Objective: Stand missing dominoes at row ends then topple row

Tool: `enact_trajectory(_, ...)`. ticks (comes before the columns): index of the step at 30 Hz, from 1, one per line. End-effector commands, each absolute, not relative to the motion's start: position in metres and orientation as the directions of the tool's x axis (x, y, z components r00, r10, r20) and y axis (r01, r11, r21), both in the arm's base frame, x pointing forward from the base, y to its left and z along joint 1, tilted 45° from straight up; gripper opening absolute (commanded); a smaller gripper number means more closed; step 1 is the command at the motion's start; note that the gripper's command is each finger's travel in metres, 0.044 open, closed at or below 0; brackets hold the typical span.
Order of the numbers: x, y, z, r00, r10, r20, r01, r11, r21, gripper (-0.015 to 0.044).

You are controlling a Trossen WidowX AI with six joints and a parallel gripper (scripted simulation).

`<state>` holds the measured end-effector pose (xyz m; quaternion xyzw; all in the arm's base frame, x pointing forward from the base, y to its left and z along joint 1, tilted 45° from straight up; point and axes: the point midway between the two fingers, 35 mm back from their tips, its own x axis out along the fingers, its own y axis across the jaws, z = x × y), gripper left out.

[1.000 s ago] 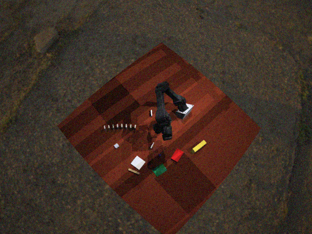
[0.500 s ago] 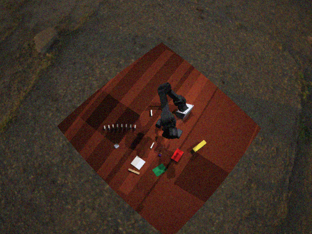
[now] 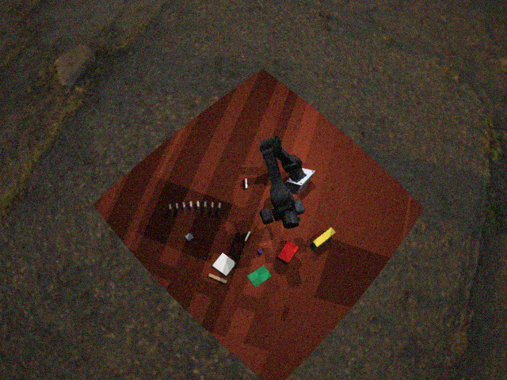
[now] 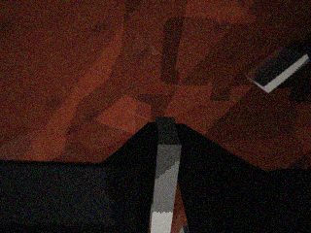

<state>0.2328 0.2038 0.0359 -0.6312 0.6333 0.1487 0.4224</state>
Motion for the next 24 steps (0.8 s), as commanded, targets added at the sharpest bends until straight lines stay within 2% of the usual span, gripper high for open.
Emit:
enact_trajectory(1, 0.227, 0.207, 0.027, 0.143, -0.679, -0.72, -0.968, 0.054, -0.243, 0.0025)
enact_trajectory(10, 0.227, 0.204, 0.024, 0.123, -0.661, -0.74, -0.971, 0.073, -0.227, 0.0025)
enact_trajectory(24, 0.225, 0.187, 0.006, -0.022, -0.433, -0.901, -0.977, 0.202, -0.073, 0.0025)
